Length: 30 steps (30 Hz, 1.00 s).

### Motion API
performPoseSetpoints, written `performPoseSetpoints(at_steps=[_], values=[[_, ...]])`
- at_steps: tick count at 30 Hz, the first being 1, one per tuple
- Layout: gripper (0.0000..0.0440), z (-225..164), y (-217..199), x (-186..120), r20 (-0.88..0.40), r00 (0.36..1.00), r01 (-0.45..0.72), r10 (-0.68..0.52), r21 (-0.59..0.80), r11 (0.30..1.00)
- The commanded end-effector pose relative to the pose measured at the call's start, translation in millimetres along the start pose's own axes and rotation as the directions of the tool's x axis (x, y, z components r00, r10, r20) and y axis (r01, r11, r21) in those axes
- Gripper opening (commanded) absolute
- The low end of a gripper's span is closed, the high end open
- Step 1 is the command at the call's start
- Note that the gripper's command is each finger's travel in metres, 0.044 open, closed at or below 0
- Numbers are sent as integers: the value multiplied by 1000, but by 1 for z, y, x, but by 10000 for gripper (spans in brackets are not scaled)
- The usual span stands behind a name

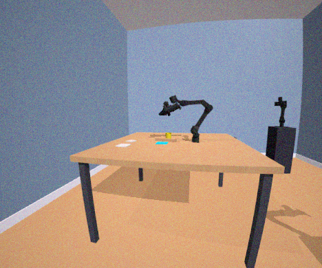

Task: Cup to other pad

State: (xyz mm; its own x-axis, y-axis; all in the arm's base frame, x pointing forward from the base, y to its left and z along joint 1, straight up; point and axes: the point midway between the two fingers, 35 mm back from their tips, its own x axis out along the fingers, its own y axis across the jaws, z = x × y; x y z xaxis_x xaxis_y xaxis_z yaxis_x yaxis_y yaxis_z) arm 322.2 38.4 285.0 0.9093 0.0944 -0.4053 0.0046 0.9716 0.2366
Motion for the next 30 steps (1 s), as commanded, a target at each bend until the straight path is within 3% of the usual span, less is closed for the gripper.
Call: performPoseSetpoints(at_steps=[1,15,30], values=[[110,-2,3,3,-52,999,9,-8,22,1000],[114,-24,6,10,-280,958,77,-58,56,995],[133,-46,-1,10,-499,856,165,-135,16,986]])
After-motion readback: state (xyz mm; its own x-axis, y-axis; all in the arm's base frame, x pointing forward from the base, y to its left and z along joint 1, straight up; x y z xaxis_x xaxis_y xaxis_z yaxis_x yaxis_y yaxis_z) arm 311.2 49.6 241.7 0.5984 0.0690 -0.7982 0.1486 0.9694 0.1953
